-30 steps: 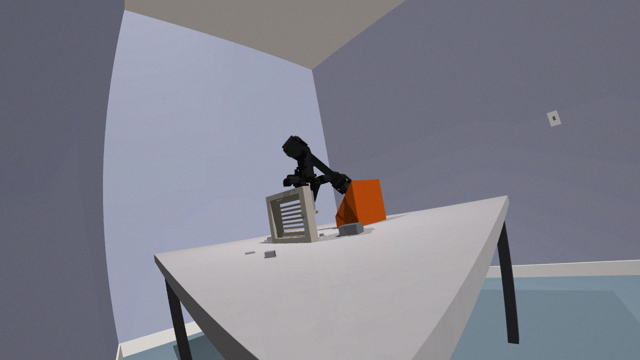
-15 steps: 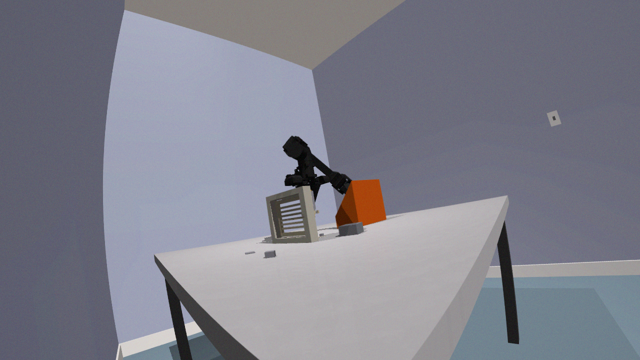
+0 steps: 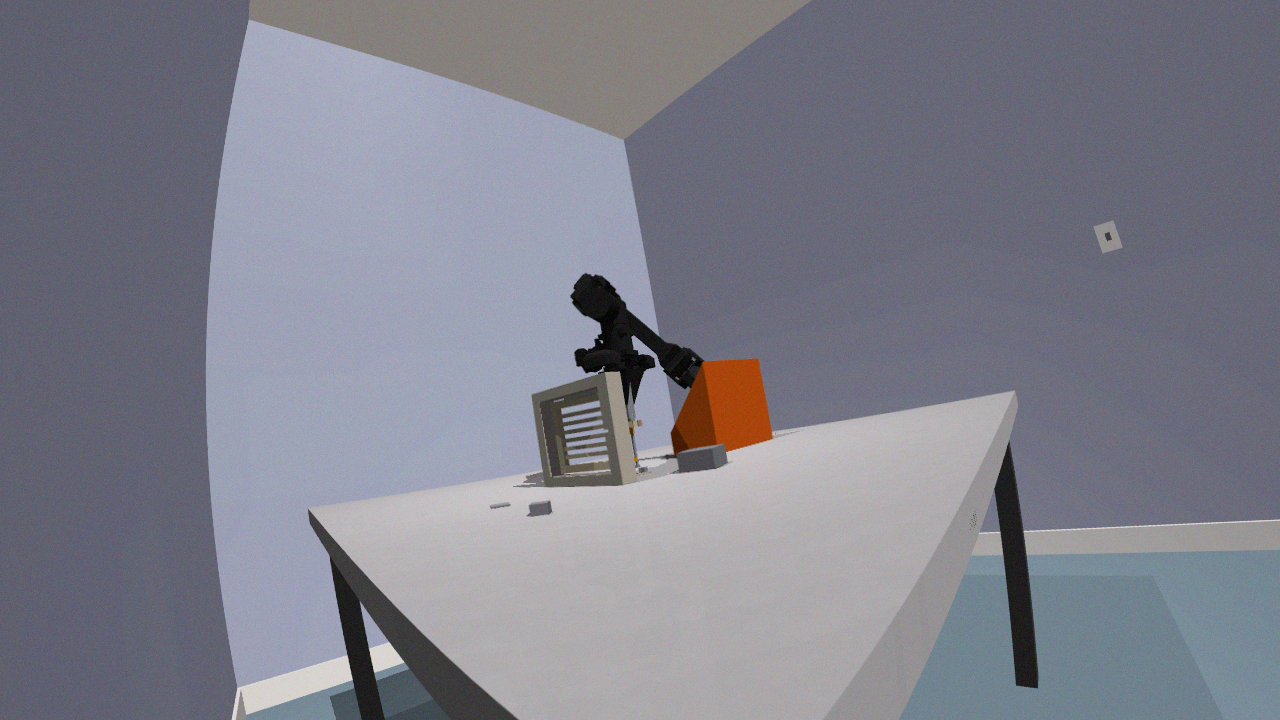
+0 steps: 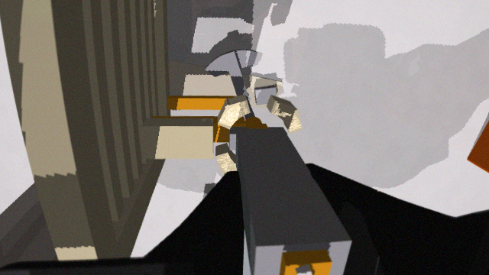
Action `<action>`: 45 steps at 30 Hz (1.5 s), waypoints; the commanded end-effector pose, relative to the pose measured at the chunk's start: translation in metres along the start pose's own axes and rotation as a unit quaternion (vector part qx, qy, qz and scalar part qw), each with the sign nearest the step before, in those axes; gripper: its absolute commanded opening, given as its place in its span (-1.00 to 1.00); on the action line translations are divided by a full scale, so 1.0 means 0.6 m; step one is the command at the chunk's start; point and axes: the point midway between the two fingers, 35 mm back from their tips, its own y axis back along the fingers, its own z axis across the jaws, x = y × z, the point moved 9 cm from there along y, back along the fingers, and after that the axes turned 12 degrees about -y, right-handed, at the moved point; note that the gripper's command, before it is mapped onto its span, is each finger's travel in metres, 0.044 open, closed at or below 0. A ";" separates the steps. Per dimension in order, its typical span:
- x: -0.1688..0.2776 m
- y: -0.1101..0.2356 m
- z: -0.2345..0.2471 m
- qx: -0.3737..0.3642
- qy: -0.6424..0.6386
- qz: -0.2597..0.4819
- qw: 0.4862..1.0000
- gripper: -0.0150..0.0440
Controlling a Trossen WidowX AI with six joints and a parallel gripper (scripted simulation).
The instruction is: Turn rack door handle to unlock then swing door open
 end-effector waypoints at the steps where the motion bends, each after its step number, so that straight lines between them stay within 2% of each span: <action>1: -0.007 -0.001 -0.013 -0.002 0.053 -0.003 0.999 -0.46; 22: -0.057 -0.002 -0.080 0.000 0.234 -0.003 0.972 -0.46; 45: -0.135 -0.002 -0.128 0.001 0.408 -0.004 0.913 -0.46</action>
